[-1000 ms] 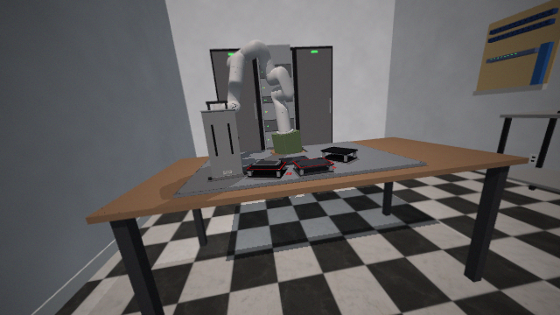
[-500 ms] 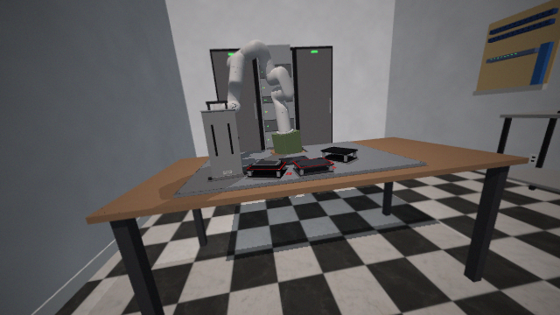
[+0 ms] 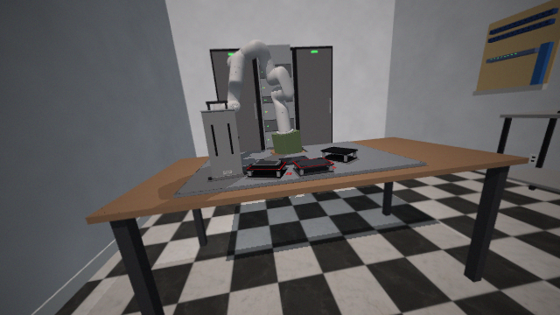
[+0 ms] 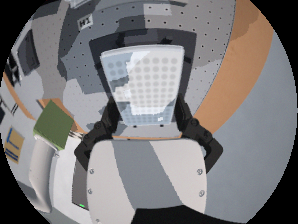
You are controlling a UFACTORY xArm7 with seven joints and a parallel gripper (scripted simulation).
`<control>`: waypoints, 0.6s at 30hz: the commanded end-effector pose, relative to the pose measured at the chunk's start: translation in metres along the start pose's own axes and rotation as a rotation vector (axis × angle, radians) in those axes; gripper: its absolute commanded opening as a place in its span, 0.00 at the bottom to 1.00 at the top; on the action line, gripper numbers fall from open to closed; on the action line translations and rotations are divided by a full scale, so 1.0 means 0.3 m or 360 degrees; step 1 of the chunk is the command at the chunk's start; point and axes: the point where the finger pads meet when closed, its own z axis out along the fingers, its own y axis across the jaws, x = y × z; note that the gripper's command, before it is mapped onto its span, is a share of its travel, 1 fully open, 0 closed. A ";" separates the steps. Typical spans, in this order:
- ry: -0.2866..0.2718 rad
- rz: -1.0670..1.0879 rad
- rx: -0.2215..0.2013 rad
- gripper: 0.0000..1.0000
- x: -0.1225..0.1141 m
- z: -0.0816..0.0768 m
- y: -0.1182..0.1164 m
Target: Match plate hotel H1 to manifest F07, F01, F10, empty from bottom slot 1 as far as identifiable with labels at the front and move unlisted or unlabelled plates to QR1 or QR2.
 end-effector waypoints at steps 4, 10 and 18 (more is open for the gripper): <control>0.0002 0.0000 -0.0006 0.00 0.002 -0.018 0.005; 0.0002 0.0000 -0.0006 0.00 0.002 -0.031 0.005; 0.0002 0.0000 -0.0006 0.00 0.002 -0.045 0.005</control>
